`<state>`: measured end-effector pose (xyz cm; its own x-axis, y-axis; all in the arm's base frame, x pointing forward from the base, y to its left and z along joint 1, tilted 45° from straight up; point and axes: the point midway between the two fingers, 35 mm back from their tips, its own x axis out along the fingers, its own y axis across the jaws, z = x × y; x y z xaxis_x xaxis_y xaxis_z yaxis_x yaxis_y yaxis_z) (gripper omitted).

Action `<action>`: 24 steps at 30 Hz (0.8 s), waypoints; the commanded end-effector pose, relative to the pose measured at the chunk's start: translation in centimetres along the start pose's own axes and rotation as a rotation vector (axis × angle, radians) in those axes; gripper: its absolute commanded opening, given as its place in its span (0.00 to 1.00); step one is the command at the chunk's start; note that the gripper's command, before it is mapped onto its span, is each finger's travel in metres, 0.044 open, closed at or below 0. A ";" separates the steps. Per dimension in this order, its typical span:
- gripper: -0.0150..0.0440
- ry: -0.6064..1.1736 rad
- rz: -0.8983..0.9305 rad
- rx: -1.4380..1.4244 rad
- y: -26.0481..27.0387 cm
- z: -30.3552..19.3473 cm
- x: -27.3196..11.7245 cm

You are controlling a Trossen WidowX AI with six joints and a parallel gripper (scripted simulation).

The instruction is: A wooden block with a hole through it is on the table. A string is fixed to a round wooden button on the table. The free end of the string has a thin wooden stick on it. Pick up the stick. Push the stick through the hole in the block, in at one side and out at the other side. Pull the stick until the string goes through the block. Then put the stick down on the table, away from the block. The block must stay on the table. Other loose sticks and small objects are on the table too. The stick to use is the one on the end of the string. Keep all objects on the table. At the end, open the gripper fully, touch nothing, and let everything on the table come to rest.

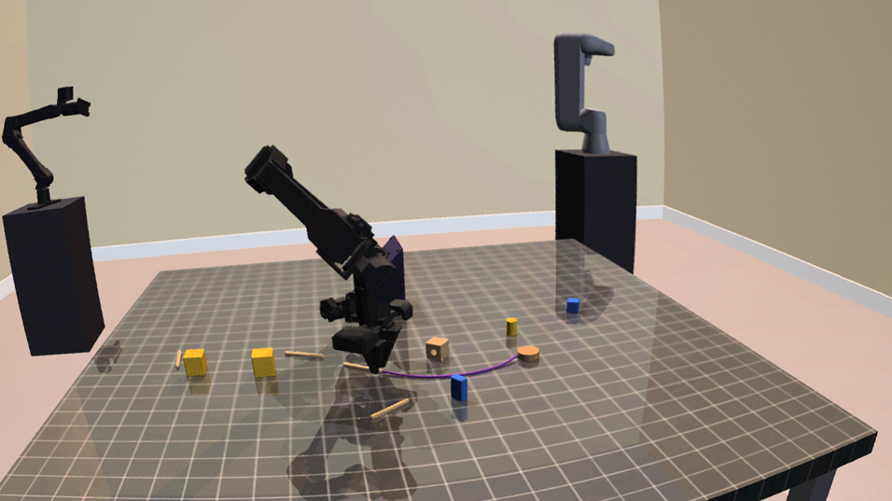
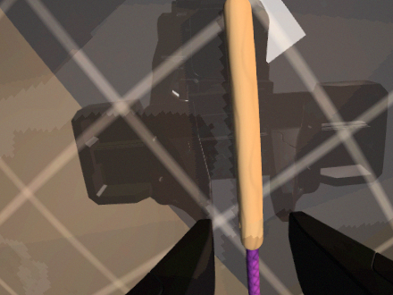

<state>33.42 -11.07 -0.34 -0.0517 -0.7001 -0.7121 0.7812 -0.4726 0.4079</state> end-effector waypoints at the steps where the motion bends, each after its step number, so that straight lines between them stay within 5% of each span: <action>1: 0.46 -0.004 0.002 -0.004 0.0 0.1 0.4; 7: 0.25 -0.001 -0.001 0.000 0.0 0.0 0.2; 24: 0.25 0.000 -0.002 0.000 0.0 -0.1 -0.9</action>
<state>33.38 -10.75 -0.04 -0.0556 -0.7010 -0.7110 0.7837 -0.4718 0.4039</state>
